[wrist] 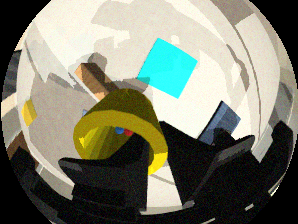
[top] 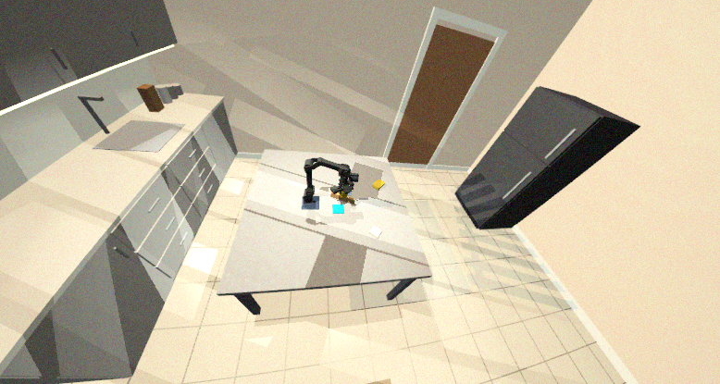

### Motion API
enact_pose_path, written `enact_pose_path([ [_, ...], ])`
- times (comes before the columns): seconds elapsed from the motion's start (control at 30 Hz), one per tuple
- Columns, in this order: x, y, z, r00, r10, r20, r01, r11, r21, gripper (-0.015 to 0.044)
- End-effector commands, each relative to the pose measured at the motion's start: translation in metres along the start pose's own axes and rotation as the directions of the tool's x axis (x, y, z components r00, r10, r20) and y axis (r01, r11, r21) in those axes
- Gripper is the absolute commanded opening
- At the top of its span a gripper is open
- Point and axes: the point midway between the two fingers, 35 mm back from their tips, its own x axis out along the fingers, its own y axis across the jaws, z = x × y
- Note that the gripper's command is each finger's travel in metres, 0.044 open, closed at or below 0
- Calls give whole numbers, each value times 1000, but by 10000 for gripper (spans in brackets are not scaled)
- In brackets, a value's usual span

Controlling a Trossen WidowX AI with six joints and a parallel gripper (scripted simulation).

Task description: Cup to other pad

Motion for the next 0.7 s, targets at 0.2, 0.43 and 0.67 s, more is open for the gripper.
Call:
enact_pose_path([
  [0.2, -2, -19, 13, 1000, 1, 7, -1, 1000, -5, 0],
  [0.43, -3, -29, 21, 1000, 0, 8, 0, 1000, -5, 0],
  [0.67, -4, -40, 29, 1000, -1, 8, 1, 1000, -5, 0],
])
